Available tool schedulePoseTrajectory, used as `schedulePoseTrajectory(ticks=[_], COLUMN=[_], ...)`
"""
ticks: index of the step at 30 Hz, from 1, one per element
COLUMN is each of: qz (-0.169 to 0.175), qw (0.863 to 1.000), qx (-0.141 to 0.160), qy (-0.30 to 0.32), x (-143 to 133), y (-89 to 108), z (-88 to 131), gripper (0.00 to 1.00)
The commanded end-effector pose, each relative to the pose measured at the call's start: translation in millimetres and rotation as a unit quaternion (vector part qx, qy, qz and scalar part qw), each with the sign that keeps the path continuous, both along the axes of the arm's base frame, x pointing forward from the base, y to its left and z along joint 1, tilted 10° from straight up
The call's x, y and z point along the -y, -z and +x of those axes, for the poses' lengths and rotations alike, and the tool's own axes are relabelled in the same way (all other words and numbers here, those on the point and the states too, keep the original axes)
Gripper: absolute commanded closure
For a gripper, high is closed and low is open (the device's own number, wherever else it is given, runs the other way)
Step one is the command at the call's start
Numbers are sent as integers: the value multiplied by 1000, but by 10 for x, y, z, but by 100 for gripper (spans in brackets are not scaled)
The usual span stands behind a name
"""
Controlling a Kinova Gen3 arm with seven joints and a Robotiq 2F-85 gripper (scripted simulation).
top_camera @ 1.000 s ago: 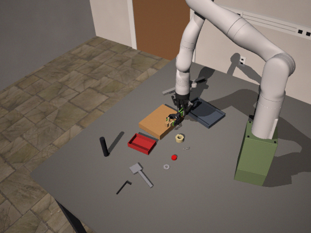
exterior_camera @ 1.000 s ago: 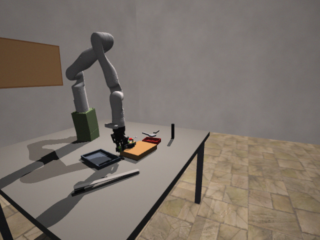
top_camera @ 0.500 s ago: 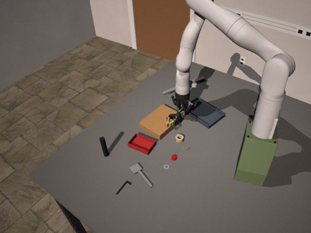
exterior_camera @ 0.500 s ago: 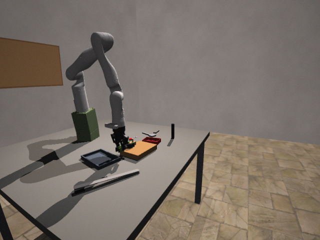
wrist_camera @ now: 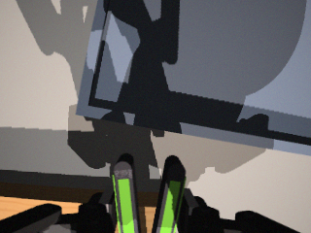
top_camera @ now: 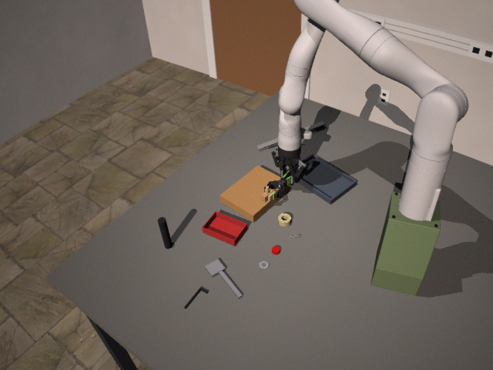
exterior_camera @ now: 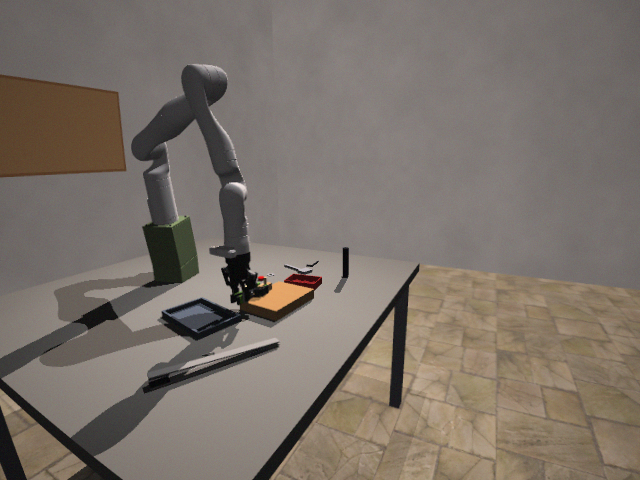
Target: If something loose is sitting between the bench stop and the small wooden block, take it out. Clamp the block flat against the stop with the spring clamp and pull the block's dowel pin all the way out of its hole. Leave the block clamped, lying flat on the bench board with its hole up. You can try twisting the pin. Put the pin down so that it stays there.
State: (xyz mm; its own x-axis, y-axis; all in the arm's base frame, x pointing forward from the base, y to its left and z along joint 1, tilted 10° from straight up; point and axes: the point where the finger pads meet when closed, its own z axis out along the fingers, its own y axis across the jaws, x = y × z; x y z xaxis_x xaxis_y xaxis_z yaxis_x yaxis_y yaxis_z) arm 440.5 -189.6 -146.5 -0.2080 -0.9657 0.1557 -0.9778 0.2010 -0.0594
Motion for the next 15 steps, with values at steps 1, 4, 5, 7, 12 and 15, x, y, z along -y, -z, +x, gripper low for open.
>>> schedulePoseTrajectory(ticks=[1,4,5,7,12,15], qz=[0,0,0,0,0,0], qw=[1000,1000,1000,1000,1000,1000], qx=[1,1,1,1,1,1], qy=[0,0,0,0,0,0], x=[1,1,1,1,1,1], y=[-8,-8,-8,-8,-8,-8], z=[8,8,8,8,8,8], gripper=[56,55,54,54,53,52])
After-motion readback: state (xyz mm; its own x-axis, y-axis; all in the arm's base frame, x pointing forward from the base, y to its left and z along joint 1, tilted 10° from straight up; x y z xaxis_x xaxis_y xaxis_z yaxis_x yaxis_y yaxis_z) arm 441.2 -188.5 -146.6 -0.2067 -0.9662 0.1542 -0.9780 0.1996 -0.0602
